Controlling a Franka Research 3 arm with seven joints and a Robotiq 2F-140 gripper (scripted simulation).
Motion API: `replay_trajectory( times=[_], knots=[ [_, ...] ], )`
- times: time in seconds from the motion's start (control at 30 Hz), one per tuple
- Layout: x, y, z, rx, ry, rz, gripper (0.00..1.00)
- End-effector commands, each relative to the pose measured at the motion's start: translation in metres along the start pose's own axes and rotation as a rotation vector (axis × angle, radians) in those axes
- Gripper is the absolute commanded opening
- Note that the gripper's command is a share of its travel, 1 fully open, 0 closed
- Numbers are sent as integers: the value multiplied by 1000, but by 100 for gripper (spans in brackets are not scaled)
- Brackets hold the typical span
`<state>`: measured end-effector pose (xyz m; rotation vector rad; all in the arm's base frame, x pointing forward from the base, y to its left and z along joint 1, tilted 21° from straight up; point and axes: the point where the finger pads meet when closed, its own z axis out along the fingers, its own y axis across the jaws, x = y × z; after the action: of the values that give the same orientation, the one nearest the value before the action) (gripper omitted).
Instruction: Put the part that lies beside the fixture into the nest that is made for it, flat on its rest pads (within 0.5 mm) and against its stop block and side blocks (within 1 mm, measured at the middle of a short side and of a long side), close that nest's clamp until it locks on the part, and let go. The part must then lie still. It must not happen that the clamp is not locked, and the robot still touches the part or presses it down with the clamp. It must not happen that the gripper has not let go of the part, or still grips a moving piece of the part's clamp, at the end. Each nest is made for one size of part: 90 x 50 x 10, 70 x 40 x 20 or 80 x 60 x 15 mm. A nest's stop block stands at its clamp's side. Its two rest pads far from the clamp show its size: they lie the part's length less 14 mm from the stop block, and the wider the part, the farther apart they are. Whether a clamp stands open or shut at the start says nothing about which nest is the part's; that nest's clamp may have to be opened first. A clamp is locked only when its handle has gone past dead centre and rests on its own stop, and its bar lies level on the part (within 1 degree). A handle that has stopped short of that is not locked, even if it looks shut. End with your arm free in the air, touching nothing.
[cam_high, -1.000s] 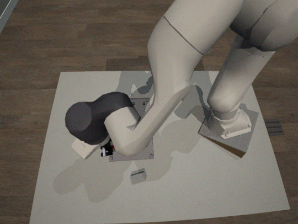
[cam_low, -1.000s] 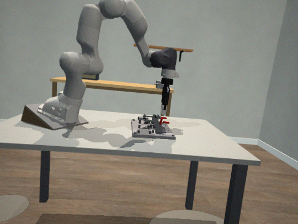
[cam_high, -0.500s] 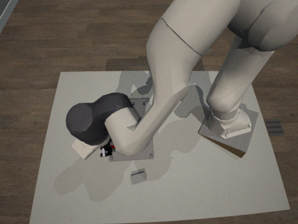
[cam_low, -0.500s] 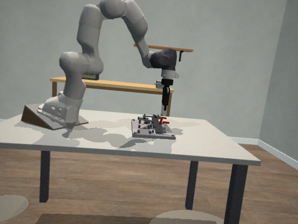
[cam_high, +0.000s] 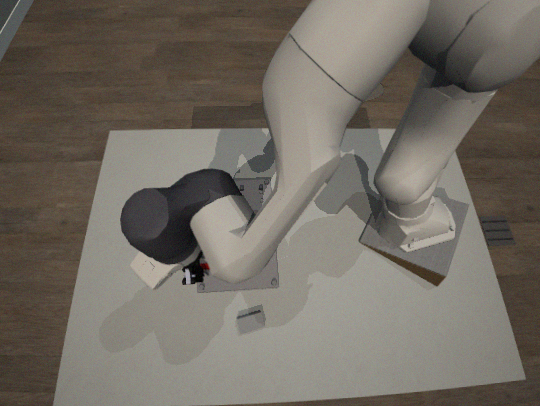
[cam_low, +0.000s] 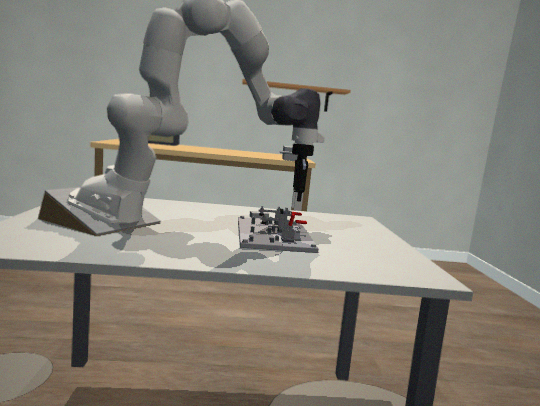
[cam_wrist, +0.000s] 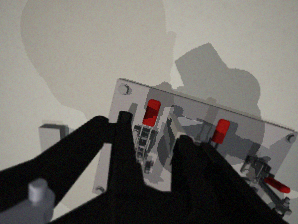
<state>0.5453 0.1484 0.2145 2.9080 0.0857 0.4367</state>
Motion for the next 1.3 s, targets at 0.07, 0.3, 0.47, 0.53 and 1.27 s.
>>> replay_trajectory(
  times=[0.07, 0.3, 0.47, 0.53, 1.27],
  knots=[
    [1, 1, 13, -2, 3, 9, 28],
    [1, 1, 29, -2, 3, 9, 28],
    [1, 1, 32, -2, 3, 9, 28],
    [1, 1, 33, -2, 3, 9, 28],
    [1, 1, 33, -2, 3, 9, 0]
  ],
)
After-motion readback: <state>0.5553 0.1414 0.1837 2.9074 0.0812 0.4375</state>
